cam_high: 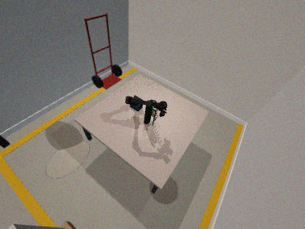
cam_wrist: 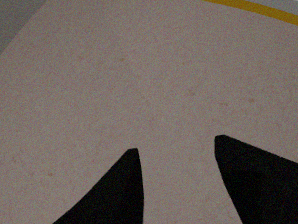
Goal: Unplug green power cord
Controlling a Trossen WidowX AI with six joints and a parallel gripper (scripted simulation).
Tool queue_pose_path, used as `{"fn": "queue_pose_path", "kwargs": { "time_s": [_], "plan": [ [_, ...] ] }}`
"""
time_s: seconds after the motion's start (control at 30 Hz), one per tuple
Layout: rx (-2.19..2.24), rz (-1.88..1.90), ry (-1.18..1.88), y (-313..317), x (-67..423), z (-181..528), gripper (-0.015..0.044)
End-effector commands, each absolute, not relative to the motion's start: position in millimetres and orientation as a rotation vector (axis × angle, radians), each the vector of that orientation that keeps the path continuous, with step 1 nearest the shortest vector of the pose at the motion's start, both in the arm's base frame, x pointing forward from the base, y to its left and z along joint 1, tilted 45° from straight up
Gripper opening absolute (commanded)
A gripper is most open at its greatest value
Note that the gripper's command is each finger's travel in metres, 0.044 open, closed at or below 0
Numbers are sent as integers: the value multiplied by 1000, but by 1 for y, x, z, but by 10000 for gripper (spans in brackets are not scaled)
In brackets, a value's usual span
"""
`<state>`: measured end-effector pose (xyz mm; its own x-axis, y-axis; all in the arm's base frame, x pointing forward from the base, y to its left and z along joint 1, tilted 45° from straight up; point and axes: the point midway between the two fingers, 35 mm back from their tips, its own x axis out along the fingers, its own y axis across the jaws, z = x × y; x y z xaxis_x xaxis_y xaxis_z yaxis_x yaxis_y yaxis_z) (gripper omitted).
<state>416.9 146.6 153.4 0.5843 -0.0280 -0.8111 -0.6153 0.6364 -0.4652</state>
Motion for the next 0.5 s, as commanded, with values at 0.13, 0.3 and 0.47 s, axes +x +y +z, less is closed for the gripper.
{"fn": "queue_pose_path", "kwargs": {
  "time_s": [0.13, 0.3, 0.47],
  "plan": [
    [-1110, 515, 1178, 156, 365, 79, 160],
    [-1401, 592, 1430, 137, 315, 48, 160],
    [-1775, 690, 1683, 112, 266, 40, 160]
  ]
}}
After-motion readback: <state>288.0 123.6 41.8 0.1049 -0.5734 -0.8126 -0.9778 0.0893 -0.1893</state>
